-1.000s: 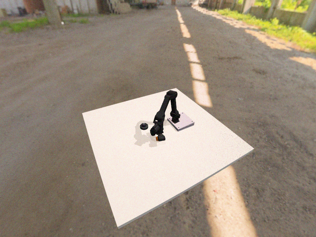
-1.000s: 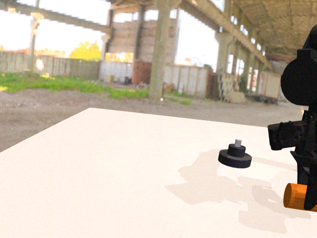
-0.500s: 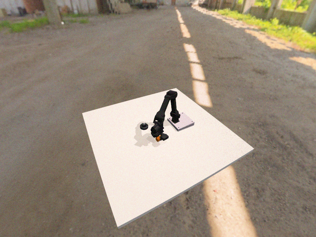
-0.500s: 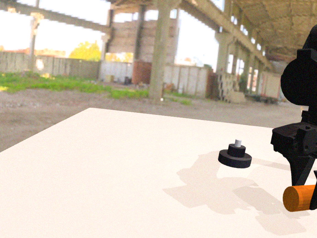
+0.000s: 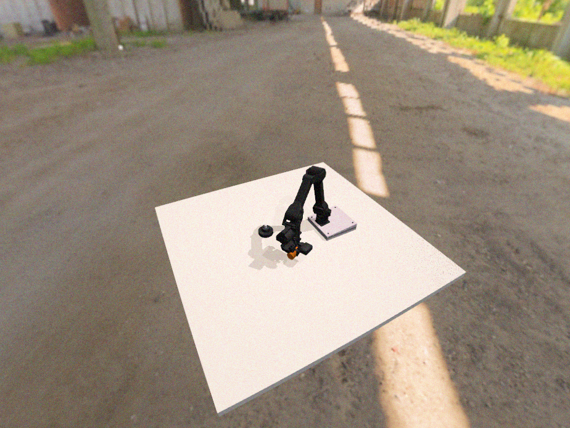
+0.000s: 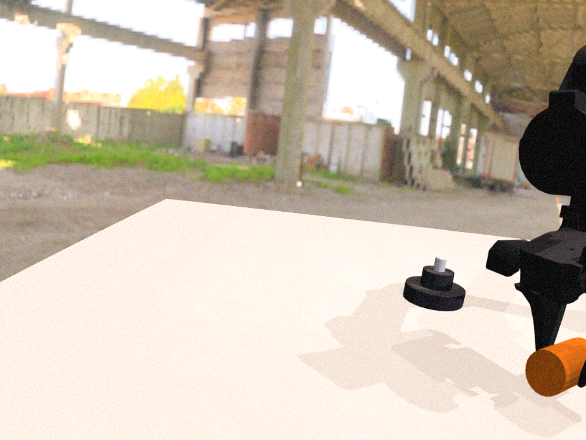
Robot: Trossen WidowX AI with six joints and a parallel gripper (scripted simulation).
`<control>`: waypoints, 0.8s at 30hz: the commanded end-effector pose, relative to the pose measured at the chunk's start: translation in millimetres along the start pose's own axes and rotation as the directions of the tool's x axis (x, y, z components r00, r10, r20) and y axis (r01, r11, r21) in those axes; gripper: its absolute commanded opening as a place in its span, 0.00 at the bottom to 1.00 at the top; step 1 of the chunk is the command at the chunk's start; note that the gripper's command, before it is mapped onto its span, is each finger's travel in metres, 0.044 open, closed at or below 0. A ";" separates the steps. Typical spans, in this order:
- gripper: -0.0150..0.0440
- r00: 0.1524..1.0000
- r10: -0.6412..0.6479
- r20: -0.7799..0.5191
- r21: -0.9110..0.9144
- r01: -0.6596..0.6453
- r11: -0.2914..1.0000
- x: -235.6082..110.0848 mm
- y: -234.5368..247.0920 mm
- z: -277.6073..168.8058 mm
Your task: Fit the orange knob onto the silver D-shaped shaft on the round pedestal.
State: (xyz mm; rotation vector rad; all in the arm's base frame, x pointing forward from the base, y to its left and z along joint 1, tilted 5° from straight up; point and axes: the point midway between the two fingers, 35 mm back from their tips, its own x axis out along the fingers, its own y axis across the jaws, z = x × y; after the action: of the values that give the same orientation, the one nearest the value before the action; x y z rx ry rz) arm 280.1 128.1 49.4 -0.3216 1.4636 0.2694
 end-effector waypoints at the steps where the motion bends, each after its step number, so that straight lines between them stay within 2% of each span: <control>1: 0.56 1.000 -0.002 0.007 -0.146 0.003 0.989 -2.4 -0.5 0.6; 5: 0.56 1.000 -0.002 0.007 -0.260 0.004 0.966 -2.4 -0.5 0.6; 14: 0.56 1.000 -0.002 0.007 -0.316 0.004 0.949 -2.4 -0.5 0.6; 24: 0.56 1.000 -0.002 0.007 -0.621 0.006 0.784 -2.4 -0.5 0.6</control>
State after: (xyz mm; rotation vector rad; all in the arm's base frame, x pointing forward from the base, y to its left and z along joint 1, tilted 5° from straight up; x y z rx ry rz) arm 280.1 128.1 49.5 -0.7686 1.3690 0.6791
